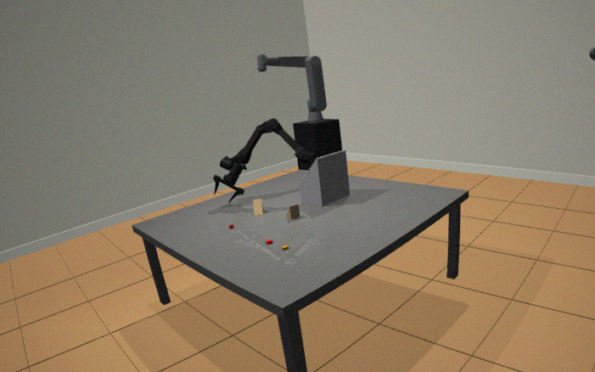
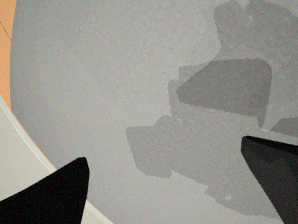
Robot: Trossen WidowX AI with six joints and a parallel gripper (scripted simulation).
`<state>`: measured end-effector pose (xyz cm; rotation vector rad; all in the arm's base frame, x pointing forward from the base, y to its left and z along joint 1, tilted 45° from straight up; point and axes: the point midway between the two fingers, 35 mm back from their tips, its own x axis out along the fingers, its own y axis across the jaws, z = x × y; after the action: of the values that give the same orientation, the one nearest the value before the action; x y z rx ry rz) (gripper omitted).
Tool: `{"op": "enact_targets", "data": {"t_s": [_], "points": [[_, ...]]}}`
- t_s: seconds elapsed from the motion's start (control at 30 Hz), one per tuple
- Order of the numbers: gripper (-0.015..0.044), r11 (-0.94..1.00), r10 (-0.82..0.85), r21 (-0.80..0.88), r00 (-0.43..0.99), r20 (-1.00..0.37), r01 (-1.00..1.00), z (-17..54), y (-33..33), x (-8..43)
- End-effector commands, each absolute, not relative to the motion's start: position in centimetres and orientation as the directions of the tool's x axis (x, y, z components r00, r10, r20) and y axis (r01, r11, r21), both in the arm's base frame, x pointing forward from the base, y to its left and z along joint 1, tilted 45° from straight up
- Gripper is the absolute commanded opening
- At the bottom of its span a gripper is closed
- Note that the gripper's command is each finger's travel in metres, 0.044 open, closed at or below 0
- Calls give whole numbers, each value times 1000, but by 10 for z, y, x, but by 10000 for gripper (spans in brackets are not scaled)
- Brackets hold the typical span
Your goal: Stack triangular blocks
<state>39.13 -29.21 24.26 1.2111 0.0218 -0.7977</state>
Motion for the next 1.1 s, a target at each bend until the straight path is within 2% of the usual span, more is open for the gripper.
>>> {"op": "enact_targets", "data": {"t_s": [0.0, 0.3, 1.07], "points": [[440, -68, -393, 751, 674, -625, 657, 195, -236, 363], [440, -325, -143, 482, 461, -876, 814, 128, -149, 294], [440, -329, -139, 476, 457, -879, 816, 109, -151, 304]]}}
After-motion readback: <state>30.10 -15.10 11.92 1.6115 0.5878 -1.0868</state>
